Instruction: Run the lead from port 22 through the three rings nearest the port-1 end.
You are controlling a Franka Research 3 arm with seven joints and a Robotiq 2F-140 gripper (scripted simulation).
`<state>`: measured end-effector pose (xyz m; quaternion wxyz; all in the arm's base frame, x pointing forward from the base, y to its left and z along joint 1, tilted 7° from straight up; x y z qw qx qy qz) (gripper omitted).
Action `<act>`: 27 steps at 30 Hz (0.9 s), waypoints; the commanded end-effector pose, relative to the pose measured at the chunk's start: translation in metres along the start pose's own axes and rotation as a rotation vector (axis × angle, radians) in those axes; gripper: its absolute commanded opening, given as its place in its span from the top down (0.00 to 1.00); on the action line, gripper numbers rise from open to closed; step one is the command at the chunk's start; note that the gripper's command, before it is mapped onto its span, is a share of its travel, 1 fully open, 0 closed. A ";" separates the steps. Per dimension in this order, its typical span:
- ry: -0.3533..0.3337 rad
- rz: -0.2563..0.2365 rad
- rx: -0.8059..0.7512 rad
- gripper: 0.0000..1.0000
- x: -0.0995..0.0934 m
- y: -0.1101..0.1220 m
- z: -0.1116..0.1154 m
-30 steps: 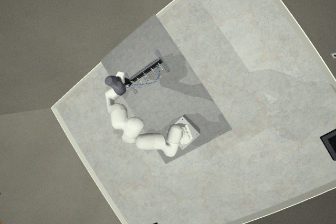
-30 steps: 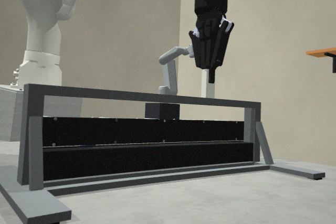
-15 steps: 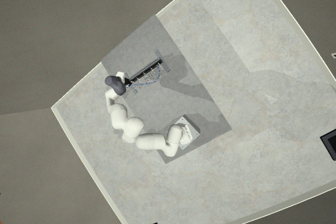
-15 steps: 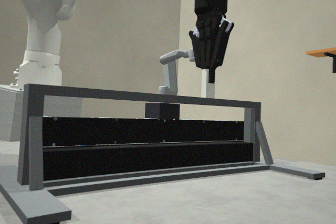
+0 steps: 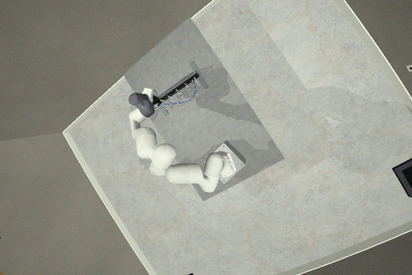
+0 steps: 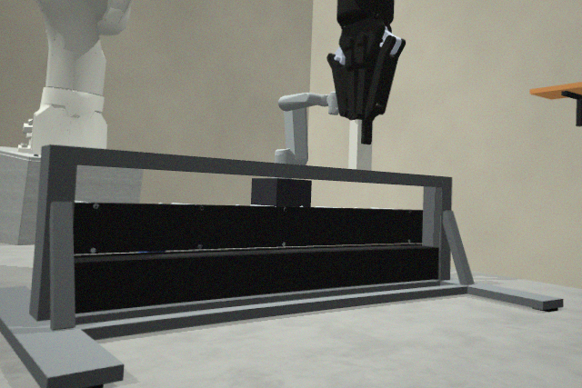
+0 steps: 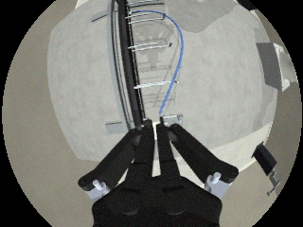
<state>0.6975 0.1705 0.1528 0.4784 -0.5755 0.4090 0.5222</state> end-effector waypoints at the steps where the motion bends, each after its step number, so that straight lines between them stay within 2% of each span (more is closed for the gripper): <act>1: 0.001 0.003 0.002 1.00 0.000 0.001 0.000; 3: 0.002 0.003 -0.004 1.00 0.000 0.007 -0.013; 5: 0.005 0.002 -0.021 1.00 -0.002 0.024 -0.046; 7: 0.005 0.002 -0.021 1.00 -0.002 0.024 -0.046; 9: 0.007 0.001 -0.048 1.00 -0.003 0.054 -0.093; 15: 0.002 0.003 -0.116 1.00 -0.001 0.144 -0.175; 17: 0.001 0.003 -0.118 1.00 -0.001 0.150 -0.182; 18: 0.001 0.003 -0.118 0.80 -0.001 0.150 -0.182; 27: 0.001 0.003 -0.118 0.80 -0.001 0.150 -0.182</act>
Point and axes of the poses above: the point where the finger pads meet when closed, its own x axis out along the fingers, its own y axis across the jaws, z = x × y, the point moved 6 cm from there along -x, back along the fingers, and after that the axes turned 14 degrees about -x, right-handed, at the moved point
